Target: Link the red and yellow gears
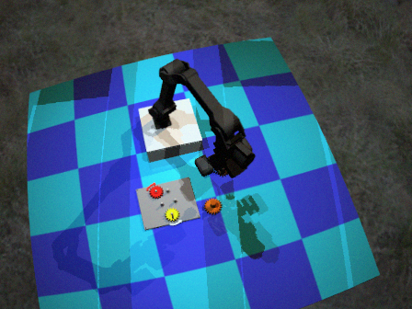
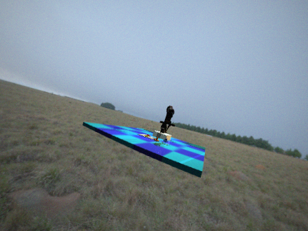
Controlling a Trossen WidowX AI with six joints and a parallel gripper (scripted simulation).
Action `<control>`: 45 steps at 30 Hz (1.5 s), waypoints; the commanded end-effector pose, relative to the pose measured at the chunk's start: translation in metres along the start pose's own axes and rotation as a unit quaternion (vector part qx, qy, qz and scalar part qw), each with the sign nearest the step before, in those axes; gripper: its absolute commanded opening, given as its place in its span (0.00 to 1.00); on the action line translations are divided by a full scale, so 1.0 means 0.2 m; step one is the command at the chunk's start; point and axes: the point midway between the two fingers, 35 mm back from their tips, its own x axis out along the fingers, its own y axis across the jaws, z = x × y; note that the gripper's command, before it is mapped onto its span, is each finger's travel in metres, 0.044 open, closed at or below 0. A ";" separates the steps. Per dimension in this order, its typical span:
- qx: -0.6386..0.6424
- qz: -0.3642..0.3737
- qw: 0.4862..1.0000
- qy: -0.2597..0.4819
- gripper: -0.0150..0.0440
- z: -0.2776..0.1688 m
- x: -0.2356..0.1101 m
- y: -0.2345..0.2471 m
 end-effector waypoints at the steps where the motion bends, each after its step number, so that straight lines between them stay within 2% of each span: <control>1: -0.002 0.002 1.000 -0.004 0.25 -0.01 -0.07 0.00; 10: -0.003 0.002 1.000 -0.004 0.25 -0.02 -0.13 -0.01; 45: -0.003 -0.003 1.000 -0.004 0.25 -0.07 0.05 -0.46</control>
